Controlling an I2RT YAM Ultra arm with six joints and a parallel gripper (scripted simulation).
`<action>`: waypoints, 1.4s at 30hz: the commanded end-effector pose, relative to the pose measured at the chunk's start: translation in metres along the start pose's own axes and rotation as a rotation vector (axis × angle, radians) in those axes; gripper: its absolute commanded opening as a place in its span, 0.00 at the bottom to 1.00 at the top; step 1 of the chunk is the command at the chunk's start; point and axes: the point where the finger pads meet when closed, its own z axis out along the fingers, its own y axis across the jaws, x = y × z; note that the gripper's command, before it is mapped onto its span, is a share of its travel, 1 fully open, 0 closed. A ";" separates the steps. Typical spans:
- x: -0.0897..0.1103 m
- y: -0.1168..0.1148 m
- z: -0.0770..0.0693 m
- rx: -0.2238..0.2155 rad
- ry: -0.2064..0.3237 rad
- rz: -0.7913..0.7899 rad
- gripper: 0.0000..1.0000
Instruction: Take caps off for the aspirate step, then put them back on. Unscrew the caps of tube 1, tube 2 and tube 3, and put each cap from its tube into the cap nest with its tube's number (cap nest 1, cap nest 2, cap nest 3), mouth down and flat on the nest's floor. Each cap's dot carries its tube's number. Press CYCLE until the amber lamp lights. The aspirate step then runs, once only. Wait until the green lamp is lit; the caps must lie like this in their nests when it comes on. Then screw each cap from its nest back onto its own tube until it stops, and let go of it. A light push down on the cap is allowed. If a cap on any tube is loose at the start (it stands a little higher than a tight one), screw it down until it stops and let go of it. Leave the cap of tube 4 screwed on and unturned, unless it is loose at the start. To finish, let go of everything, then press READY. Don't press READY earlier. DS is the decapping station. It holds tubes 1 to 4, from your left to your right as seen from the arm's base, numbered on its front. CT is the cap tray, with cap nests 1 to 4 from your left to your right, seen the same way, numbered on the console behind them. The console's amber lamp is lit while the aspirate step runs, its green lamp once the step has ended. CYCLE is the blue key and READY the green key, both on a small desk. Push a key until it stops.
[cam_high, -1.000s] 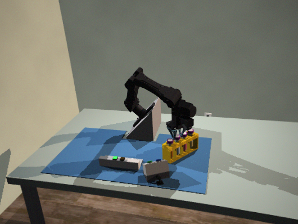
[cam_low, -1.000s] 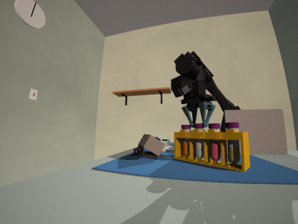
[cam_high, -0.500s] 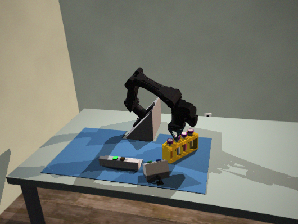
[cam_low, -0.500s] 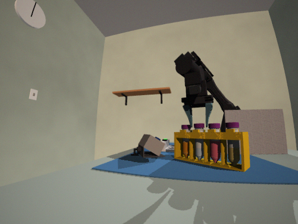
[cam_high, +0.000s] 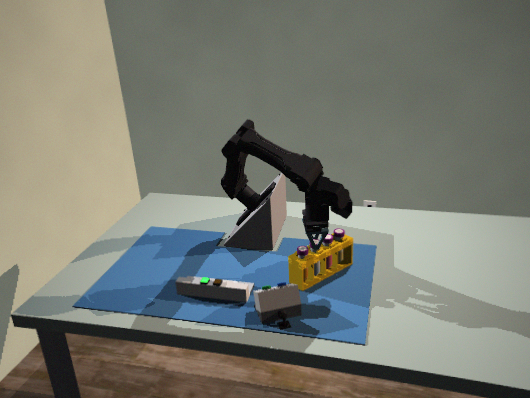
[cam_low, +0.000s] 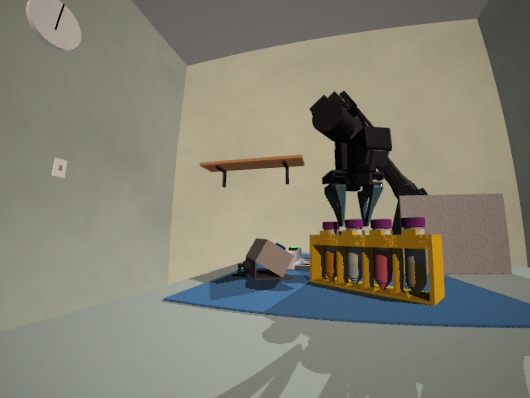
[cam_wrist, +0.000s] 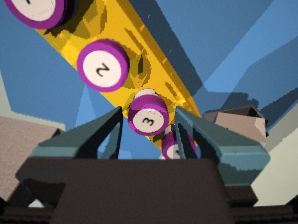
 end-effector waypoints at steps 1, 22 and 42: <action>-0.001 -0.002 -0.006 0.015 -0.008 -0.168 0.49; -0.001 -0.002 -0.006 0.017 -0.002 -0.928 0.49; -0.001 -0.002 -0.006 0.017 -0.002 -0.946 0.00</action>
